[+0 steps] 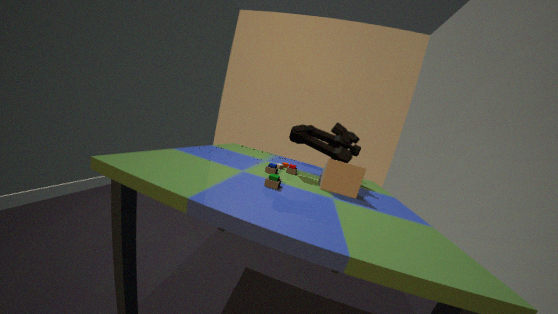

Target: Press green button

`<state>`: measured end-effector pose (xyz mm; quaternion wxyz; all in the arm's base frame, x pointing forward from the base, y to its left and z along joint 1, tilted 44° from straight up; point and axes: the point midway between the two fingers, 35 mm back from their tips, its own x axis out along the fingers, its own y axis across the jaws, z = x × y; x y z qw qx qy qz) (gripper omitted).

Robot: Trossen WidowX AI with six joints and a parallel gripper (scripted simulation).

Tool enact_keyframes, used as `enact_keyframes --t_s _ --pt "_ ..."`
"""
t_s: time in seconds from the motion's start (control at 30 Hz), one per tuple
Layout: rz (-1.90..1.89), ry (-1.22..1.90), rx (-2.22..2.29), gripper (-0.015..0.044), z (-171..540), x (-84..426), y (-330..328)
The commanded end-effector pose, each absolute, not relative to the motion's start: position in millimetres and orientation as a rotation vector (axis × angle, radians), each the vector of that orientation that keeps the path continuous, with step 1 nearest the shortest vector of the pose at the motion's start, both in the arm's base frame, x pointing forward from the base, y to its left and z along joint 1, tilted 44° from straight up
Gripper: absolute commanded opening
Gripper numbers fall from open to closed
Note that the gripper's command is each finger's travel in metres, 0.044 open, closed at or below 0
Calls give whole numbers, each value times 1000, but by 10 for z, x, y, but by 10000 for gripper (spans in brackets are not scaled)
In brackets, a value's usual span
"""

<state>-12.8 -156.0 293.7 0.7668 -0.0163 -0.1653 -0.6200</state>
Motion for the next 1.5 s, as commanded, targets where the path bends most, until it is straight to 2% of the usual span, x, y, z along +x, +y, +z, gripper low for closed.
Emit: enact_keyframes --t_s 0.0,0.43,0.73,1.13,1.47 --pt "-1343 -362 -33 400 2942 -126 -1562" --pt "-972 -595 297 400 3419 98 -1920" --pt "-736 -610 635 400 3533 587 -2378" --pt "-522 -352 1039 400 3276 1910 -2639" --pt "-445 56 1237 400 2711 3228 -2109"
